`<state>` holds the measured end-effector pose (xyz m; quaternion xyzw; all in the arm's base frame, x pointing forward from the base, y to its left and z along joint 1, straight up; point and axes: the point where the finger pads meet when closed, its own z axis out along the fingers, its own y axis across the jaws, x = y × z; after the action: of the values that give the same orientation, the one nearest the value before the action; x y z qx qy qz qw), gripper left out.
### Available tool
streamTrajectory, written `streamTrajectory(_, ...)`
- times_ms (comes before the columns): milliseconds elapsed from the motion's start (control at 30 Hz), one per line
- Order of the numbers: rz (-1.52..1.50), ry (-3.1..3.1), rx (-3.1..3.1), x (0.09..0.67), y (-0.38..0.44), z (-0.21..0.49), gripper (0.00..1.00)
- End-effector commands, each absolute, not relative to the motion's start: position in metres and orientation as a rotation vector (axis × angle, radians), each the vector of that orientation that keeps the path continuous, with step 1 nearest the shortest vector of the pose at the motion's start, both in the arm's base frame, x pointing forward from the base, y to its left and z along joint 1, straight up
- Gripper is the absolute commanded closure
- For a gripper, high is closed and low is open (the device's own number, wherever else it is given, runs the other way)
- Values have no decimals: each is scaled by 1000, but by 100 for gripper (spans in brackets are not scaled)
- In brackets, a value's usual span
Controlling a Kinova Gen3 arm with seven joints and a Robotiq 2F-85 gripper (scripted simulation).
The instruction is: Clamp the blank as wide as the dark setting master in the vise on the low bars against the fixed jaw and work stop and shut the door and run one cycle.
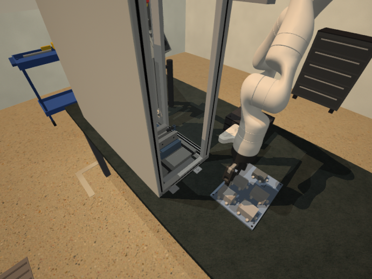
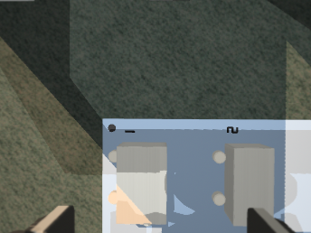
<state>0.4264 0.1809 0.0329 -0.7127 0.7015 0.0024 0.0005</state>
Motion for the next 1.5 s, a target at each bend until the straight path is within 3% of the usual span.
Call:
streamTrajectory(0, 5, 2201, -2235, 392, 181, 33, 0)
streamTrajectory(367, 5, 2201, -2235, 392, 181, 33, 0)
streamTrajectory(533, 5, 2201, -2235, 356, 180, 33, 0)
streamTrajectory(1467, 5, 2201, -2235, 356, 181, 3, 0)
